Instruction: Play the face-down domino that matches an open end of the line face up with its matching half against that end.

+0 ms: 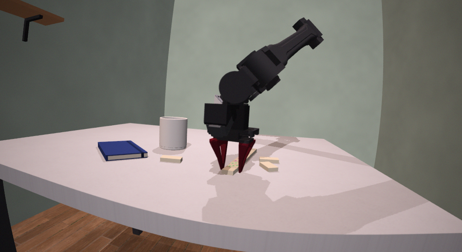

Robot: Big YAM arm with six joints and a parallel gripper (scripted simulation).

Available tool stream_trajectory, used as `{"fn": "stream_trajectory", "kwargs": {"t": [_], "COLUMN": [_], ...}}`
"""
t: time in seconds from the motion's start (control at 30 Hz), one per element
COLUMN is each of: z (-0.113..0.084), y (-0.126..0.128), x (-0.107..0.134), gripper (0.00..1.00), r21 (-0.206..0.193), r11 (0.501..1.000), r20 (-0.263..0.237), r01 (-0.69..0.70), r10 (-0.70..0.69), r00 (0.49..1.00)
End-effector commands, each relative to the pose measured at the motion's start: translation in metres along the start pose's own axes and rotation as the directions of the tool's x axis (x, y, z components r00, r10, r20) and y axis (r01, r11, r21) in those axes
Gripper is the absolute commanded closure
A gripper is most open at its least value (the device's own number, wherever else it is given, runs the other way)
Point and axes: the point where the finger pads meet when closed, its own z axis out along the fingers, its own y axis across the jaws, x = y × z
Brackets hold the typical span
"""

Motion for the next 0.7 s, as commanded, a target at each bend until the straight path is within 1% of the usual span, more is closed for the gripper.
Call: {"fn": "stream_trajectory", "kwargs": {"t": [0.0, 0.07, 0.1, 0.4, 0.63, 0.67], "z": [-0.015, -0.015, -0.005, -0.016, -0.016, -0.006], "y": [0.003, 0.003, 0.001, 0.004, 0.004, 0.001], "x": [-0.012, -0.012, -0.004, -0.013, -0.013, -0.004], "gripper": [0.57, 0.57, 0.57, 0.57, 0.57, 0.57], "r21": [0.000, 0.000, -0.002, -0.001, -0.001, -0.002], "r11": [1.000, 1.000, 1.000, 1.000, 1.000, 1.000], "r20": [0.033, 0.033, 0.011, 0.034, 0.034, 0.011], "r01": [0.013, 0.013, 0.003, 0.015, 0.015, 0.003], "r10": [-0.013, -0.013, -0.003, -0.015, -0.015, -0.003], "r00": [0.999, 0.999, 1.000, 0.999, 0.999, 1.000]}}
